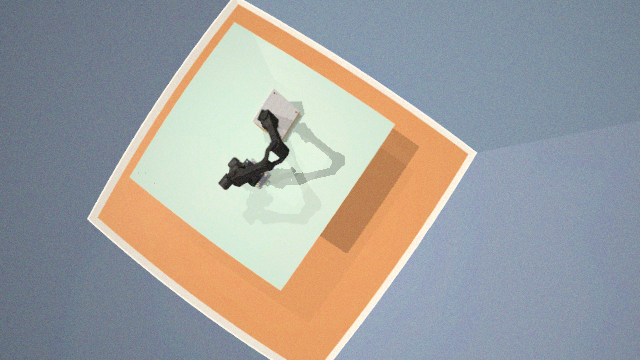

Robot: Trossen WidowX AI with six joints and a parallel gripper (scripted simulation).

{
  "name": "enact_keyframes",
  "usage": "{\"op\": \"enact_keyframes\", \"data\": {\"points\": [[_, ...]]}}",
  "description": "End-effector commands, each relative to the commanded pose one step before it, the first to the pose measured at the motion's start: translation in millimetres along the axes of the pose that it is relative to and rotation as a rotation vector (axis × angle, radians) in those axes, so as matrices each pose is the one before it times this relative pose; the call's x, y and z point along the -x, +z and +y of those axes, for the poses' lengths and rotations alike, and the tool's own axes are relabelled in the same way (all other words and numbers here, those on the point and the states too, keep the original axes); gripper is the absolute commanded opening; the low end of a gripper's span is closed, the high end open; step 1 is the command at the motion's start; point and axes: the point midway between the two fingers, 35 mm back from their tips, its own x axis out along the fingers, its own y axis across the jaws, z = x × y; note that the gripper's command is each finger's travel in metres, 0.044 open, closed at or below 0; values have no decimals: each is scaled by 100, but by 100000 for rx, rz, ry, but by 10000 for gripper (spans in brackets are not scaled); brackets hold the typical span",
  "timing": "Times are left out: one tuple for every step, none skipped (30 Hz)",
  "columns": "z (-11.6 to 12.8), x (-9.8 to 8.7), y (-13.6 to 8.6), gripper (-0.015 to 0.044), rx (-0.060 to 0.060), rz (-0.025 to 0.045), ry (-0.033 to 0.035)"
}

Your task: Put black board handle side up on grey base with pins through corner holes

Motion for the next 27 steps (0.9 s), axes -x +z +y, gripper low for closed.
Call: {"op": "enact_keyframes", "data": {"points": [[-79, -108, -32, 0, -218, 182, -22], [35, -61, 14, 0, 46, -1, 1], [47, -72, 19, 0, 64, -1, 2], [67, -92, 29, 0, 87, -2, 4], [78, -100, 34, 0, 100, -2, 5], [78, -99, 34, 0, 100, -2, 6], [71, -94, 31, 0, 86, -1, 6], [78, -114, 35, 0, 87, -1, 7], [71, -113, 33, 0, 75, -1, 7], [56, -103, 26, 0, 52, -1, 6], [41, -96, 18, 0, 26, 0, 6], [27, -94, 12, 0, 1, 0, 5], [16, -94, 7, 0, -19, 0, 5], [7, -96, 2, 0, -37, 0, 5], [-2, -96, -2, 0, -51, 1, 4], [-9, -95, -6, 0, -61, 1, 4], [-15, -93, -11, 0, -70, 1, 4], [-19, -91, -15, 0, -77, 1, 4], [-21, -89, -19, 0, -77, 1, 4], [-23, -87, -23, 0, -76, 2, 3], [-23, -86, -25, 0, -73, 2, 3], [-22, -85, -26, 0, -67, 2, 3], [-20, -85, -25, 0, -56, 2, 3], [-16, -85, -22, 0, -41, 1, 3], [-11, -84, -17, 0, -23, 1, 3], [-6, -84, -13, 0, -5, 1, 3], [-1, -83, -8, 0, 12, 1, 3]]}}
